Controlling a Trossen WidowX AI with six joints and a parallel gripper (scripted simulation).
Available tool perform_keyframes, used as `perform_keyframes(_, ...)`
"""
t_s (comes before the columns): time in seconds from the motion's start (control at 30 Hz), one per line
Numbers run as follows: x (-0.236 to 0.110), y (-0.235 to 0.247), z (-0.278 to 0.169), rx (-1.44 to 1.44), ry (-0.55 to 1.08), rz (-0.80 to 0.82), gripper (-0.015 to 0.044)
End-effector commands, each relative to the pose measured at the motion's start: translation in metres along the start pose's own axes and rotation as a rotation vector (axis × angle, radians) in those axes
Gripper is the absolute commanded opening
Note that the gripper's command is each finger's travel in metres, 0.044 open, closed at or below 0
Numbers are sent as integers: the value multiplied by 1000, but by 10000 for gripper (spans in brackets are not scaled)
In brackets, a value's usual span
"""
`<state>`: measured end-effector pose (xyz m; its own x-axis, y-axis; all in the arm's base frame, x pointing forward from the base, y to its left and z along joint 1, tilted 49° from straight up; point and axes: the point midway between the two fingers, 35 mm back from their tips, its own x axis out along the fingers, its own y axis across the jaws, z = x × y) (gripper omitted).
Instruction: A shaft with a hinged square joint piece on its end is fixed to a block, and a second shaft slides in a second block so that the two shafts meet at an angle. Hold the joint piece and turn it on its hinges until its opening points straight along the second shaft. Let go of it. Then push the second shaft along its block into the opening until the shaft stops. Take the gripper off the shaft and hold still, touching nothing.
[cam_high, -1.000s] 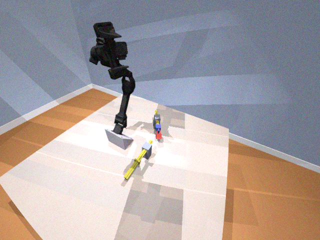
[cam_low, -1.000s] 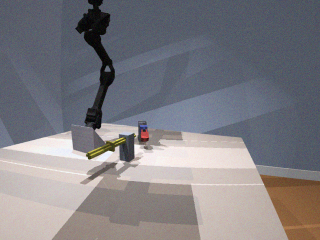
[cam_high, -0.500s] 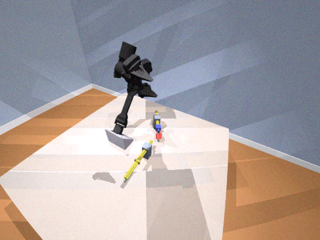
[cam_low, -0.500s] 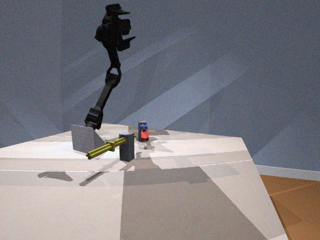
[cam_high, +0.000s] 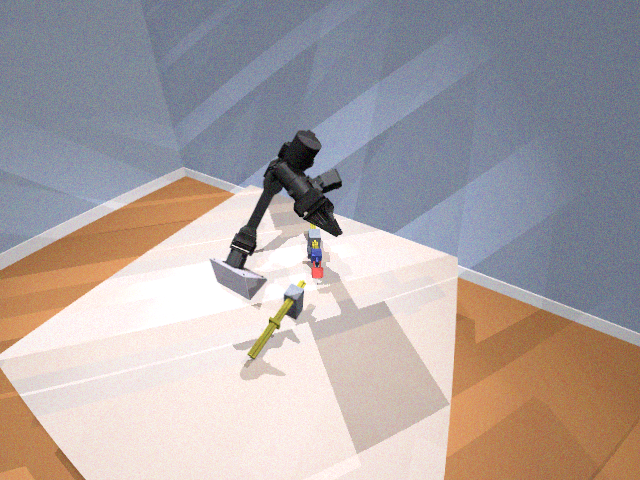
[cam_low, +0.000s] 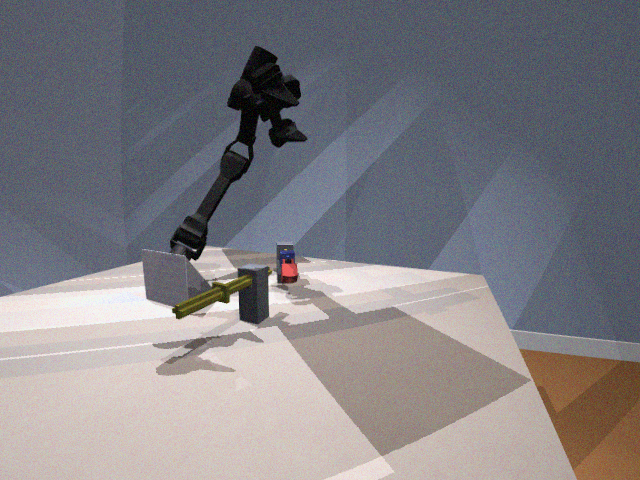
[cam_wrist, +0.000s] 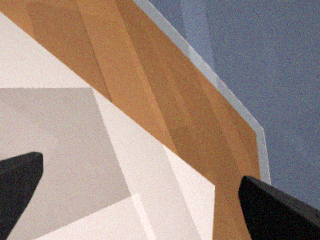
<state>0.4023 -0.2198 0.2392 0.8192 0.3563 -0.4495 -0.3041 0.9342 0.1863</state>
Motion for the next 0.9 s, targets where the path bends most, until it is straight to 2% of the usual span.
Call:
perform_keyframes(0.0,18,29,-11,70,74,64,440)
perform_keyframes(0.43,54,142,-49,266,399,271,440)
perform_keyframes(0.87,40,252,-93,387,798,415,440)
